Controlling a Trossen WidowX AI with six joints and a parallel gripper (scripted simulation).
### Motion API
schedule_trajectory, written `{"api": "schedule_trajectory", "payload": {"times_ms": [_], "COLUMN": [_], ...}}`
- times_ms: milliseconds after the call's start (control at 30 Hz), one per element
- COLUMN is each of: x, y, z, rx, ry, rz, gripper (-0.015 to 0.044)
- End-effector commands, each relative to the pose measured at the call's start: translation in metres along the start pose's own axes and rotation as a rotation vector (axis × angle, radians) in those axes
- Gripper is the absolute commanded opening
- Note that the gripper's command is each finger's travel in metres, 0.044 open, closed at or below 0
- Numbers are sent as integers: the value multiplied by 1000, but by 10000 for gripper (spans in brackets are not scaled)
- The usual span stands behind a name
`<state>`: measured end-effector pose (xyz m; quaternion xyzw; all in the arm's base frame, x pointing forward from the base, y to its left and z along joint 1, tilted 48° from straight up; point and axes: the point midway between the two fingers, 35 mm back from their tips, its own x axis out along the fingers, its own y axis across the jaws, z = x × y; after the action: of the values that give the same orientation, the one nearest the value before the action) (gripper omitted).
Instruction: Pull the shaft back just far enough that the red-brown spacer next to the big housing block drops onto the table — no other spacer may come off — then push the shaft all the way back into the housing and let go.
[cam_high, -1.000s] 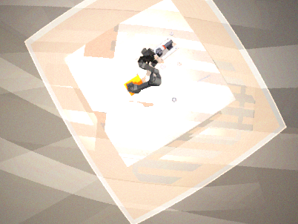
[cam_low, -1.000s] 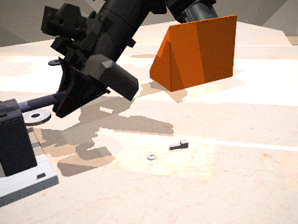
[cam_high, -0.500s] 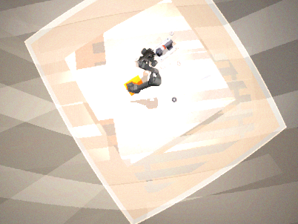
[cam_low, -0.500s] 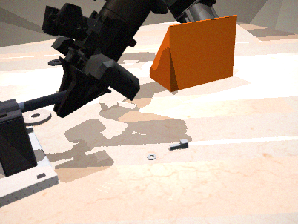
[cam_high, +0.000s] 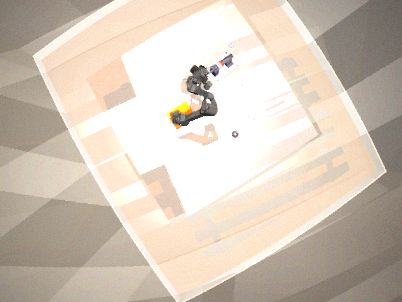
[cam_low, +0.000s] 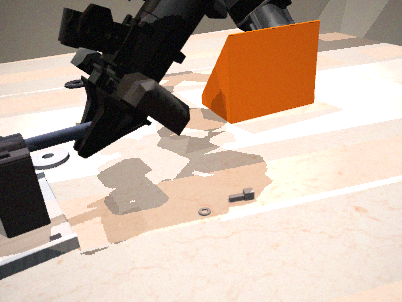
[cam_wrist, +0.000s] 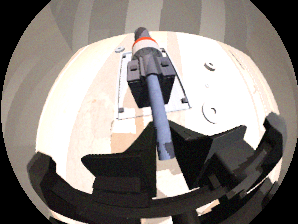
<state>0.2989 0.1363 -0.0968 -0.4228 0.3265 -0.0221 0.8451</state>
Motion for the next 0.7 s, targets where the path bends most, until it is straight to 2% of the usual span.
{"api": "schedule_trajectory", "payload": {"times_ms": [0, 667], "x": [-1, -2], "y": [-1, -1], "z": [0, -2], "rx": [5, 5], "ry": [1, 1], "rz": [-3, -3], "gripper": [0, 0]}}
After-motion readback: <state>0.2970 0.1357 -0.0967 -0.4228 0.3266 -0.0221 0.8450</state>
